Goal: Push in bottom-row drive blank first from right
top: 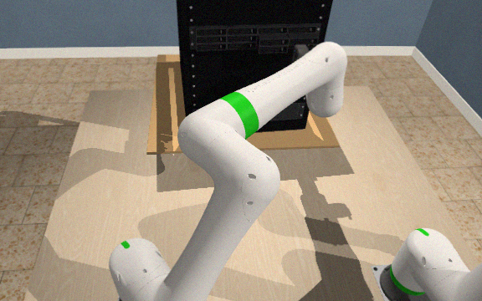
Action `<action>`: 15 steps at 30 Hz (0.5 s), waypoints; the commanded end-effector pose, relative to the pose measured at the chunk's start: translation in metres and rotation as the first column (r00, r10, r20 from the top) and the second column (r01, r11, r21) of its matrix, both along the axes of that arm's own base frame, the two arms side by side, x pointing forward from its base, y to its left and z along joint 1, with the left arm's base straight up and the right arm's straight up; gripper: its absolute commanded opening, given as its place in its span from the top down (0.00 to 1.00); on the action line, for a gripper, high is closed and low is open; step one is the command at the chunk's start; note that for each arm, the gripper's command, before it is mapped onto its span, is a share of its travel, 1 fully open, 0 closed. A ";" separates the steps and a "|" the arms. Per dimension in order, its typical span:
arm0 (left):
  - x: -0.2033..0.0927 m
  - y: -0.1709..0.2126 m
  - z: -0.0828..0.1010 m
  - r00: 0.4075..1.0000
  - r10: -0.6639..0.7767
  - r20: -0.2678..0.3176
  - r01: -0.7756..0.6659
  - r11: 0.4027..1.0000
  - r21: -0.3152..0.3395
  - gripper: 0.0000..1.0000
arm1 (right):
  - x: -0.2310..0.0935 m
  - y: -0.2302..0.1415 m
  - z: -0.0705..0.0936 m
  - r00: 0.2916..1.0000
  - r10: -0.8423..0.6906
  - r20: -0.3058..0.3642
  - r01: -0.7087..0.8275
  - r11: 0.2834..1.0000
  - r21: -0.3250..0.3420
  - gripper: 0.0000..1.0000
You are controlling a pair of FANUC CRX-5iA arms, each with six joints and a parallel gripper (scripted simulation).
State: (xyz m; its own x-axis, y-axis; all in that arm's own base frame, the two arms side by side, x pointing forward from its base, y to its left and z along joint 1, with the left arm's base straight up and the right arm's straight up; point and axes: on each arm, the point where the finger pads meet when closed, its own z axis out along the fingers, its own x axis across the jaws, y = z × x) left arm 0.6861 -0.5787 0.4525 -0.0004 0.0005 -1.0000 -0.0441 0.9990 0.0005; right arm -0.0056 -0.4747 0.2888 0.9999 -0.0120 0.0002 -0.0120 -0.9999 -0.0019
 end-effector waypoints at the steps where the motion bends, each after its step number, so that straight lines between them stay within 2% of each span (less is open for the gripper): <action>1: 0.001 0.000 0.002 1.000 0.000 0.002 0.000 1.000 -0.002 1.00 | 0.000 0.000 0.001 1.000 0.000 0.000 0.000 1.000 -0.002 0.00; 15: 0.003 0.000 0.002 1.000 0.000 0.002 0.000 1.000 -0.002 1.00 | 0.000 0.000 0.001 1.000 0.000 0.000 0.000 1.000 -0.002 0.00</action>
State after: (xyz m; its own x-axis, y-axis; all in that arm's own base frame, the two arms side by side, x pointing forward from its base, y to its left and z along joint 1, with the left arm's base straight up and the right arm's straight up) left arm 0.6883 -0.5787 0.4525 -0.0004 0.0005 -1.0000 -0.0440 0.9990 0.0005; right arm -0.0056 -0.4747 0.2888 0.9999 -0.0120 0.0002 -0.0120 -0.9999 -0.0019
